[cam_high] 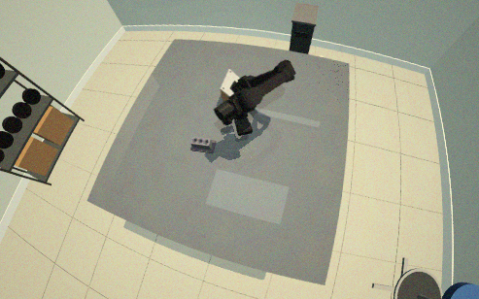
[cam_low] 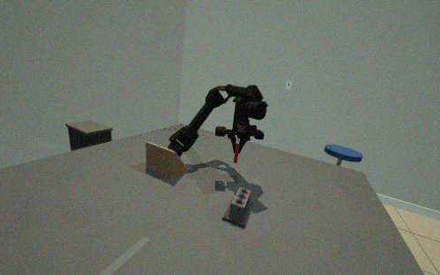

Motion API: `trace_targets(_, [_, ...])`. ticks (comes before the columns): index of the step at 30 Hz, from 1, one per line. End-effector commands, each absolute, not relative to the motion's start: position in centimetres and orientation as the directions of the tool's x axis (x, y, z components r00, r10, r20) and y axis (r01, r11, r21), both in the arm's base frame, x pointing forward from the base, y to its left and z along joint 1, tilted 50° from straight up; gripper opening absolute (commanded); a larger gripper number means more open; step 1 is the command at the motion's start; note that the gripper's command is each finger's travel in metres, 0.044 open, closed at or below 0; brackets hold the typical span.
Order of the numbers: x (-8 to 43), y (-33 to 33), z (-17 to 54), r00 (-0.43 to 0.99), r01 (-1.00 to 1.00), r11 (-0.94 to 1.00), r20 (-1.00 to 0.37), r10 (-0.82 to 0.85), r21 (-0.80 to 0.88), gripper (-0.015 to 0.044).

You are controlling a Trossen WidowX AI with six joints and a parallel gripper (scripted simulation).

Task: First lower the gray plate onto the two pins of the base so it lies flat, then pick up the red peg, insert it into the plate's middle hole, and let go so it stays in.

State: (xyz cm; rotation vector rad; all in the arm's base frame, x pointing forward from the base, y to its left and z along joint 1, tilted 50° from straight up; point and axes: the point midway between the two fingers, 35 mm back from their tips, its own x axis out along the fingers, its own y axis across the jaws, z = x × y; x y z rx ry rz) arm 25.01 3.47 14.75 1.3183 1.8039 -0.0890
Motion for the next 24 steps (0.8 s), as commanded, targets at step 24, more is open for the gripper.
trace_targets(24, [31.0,-0.5,10.9,-0.071,0.799,0.449,-0.68,0.73,0.399,0.0])
